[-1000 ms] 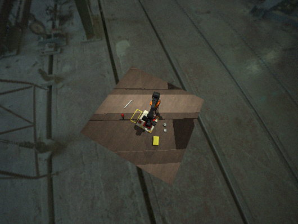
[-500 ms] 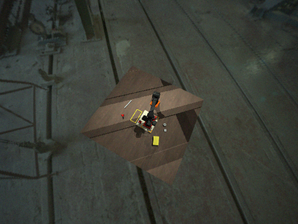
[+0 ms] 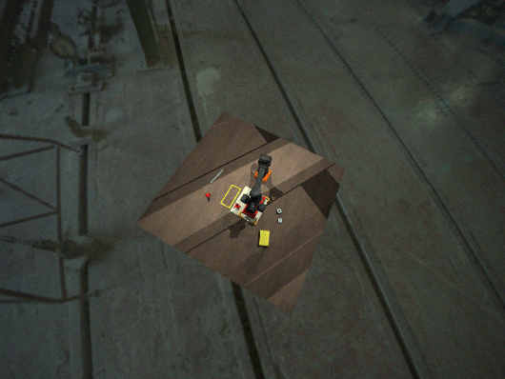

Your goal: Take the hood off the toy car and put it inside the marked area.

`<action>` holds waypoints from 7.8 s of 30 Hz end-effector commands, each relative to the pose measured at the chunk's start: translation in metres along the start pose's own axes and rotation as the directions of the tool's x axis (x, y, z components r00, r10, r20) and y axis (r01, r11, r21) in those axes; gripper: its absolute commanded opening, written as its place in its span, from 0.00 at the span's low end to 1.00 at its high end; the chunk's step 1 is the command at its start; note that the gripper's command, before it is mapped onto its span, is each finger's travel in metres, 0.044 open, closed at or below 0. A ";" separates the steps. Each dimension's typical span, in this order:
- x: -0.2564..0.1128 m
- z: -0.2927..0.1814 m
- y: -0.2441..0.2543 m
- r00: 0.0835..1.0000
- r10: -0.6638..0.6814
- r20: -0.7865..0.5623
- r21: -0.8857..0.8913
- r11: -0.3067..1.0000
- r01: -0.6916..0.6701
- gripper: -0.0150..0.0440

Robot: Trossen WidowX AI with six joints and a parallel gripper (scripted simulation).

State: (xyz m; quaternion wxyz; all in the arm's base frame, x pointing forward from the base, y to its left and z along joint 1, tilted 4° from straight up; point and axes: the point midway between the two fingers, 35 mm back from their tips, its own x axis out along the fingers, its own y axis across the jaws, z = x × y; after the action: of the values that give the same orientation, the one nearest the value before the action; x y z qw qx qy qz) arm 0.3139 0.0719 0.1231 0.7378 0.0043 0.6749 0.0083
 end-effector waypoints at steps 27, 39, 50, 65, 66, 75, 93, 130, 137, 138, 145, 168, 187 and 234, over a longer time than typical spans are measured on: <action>-0.023 0.007 -0.093 1.000 -0.018 0.008 -0.007 1.000 0.018 0.25; -0.026 -0.001 -0.147 1.000 -0.019 0.008 0.003 1.000 0.019 0.25; -0.029 -0.016 -0.195 1.000 -0.016 0.010 0.000 1.000 0.016 0.25; -0.022 -0.017 -0.202 1.000 -0.016 0.011 -0.001 1.000 0.016 0.25; -0.021 -0.017 -0.202 1.000 -0.016 0.011 -0.001 1.000 0.016 0.25; -0.013 -0.017 -0.202 1.000 -0.016 0.011 -0.001 1.000 0.016 0.25; 0.002 -0.016 -0.203 1.000 -0.016 0.011 -0.001 1.000 0.016 0.25; 0.034 -0.017 -0.203 1.000 -0.015 0.011 -0.001 1.000 0.015 0.25; 0.040 -0.017 -0.203 1.000 -0.015 0.011 -0.001 1.000 0.015 0.25; 0.041 -0.017 -0.203 1.000 -0.015 0.011 -0.001 1.000 0.015 0.25; 0.047 -0.018 -0.203 1.000 -0.015 0.011 -0.001 1.000 0.015 0.25; 0.057 -0.018 -0.203 1.000 -0.015 0.011 -0.001 1.000 0.015 0.25; 0.066 -0.018 -0.203 1.000 -0.015 0.011 -0.001 1.000 0.015 0.25; -0.007 -0.018 -0.203 1.000 -0.020 0.010 -0.005 1.000 0.020 1.00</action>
State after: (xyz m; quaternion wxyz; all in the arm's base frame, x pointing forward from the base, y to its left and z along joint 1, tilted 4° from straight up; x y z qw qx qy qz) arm 0.2964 -0.1309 0.1245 0.7412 -0.0028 0.6713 0.0004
